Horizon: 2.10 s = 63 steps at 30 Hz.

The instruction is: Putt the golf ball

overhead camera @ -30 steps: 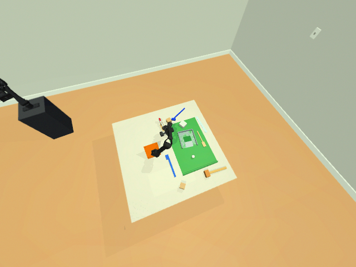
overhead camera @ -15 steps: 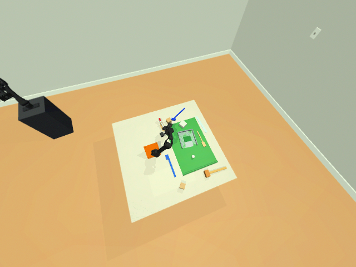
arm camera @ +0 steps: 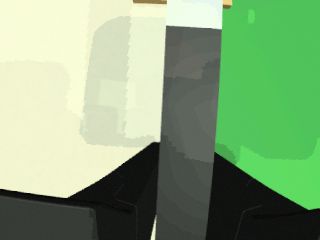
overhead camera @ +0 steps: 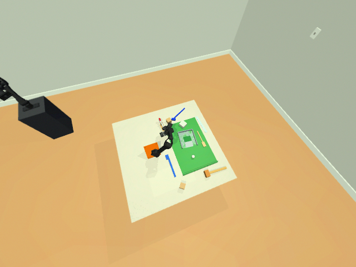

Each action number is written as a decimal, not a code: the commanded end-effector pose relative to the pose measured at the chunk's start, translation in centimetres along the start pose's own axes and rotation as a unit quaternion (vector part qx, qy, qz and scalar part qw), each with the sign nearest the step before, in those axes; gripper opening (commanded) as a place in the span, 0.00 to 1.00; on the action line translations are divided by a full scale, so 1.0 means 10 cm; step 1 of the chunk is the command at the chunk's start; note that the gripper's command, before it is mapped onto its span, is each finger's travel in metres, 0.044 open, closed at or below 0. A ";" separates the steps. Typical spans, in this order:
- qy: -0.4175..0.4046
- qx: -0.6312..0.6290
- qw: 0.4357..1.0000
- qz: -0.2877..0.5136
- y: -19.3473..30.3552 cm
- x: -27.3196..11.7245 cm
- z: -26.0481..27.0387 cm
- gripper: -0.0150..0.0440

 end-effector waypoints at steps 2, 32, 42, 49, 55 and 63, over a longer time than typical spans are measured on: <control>0.001 0.000 1.000 0.000 0.00 -0.01 0.00 0.25; 0.016 0.106 0.994 0.004 0.25 -1.16 -0.23 0.25; 0.037 0.255 0.966 0.008 0.99 -1.47 -0.38 0.25; 0.049 0.339 0.939 0.013 1.50 -1.61 -0.36 0.25; 0.059 0.406 0.912 0.018 1.88 -1.72 -0.29 0.25; 0.077 0.519 0.851 0.031 2.46 -1.89 -0.12 0.25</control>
Point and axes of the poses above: the point midway between the two fingers, 35 mm back from their tips, its own x axis out along the fingers, its own z axis across the jaws, y = z × x, the point moved 9 cm from there along -x, back along the fingers, and after that the axes turned 4 degrees about -x, right-handed, at the moved point
